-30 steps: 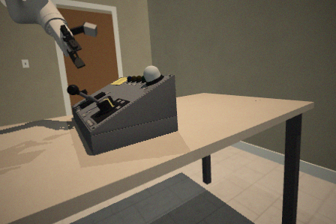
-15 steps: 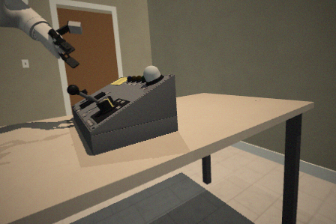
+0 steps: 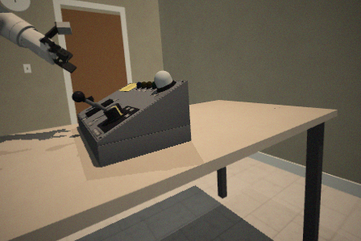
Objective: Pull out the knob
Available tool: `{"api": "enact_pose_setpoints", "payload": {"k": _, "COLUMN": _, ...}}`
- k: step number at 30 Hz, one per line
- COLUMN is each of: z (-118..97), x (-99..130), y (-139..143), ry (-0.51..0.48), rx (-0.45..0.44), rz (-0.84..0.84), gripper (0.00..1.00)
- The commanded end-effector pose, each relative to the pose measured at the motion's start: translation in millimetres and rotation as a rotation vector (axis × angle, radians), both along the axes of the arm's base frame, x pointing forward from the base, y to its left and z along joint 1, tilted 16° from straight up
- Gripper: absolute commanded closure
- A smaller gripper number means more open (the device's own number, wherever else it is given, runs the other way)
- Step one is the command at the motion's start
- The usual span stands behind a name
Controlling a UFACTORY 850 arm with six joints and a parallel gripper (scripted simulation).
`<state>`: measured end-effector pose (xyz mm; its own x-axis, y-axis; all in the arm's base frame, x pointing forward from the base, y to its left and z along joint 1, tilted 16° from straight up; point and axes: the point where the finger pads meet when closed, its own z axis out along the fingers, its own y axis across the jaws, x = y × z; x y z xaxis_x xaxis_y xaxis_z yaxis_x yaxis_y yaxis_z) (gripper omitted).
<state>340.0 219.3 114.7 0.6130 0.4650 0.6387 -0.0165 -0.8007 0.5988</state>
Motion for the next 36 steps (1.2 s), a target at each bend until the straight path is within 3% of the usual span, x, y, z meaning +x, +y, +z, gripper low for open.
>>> {"api": "enact_pose_setpoints", "payload": {"k": 1, "z": -5.4, "x": -17.5, "y": 19.4, "ry": -0.052, "rx": 0.083, "rz": 0.106, "gripper": 0.0}}
{"api": "enact_pose_setpoints", "payload": {"k": 16, "z": -14.0, "x": -44.8, "y": 41.3, "ry": -0.066, "rx": 0.196, "rz": 0.227, "gripper": 0.0}}
{"api": "enact_pose_setpoints", "payload": {"k": 36, "z": -14.8, "x": -47.5, "y": 43.1, "ry": -0.065, "rx": 0.207, "rz": 0.238, "gripper": 0.0}}
